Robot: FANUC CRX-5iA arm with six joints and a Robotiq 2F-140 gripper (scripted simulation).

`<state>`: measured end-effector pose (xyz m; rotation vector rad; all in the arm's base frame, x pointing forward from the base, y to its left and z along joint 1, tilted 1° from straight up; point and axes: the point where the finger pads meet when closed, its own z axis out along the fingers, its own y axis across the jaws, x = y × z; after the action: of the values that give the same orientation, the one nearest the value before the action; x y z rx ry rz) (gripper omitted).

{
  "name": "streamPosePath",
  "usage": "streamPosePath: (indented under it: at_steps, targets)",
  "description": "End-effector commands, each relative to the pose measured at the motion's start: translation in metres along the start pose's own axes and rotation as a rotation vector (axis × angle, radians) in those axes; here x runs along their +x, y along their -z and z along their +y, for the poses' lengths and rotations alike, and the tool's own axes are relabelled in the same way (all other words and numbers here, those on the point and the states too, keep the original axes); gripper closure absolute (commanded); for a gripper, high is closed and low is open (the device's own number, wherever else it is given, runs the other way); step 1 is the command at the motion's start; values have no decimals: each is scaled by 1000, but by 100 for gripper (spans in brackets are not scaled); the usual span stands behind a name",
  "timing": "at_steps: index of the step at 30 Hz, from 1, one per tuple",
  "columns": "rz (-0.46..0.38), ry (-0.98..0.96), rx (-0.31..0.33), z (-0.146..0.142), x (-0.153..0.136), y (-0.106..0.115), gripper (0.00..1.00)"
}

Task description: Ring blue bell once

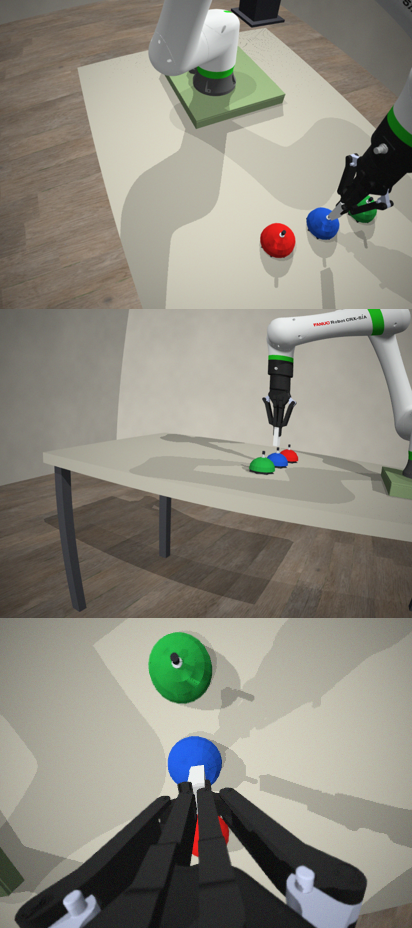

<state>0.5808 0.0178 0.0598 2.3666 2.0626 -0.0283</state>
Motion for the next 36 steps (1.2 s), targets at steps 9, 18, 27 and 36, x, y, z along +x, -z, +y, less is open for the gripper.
streamPosePath:
  at_steps: [9,18,27,36]
  targets:
    - [0,0,0,0,0,-7,100]
    - [0,0,0,0,0,-7,100]
    - [0,0,0,0,0,-7,100]
    - [0,0,0,0,0,-7,100]
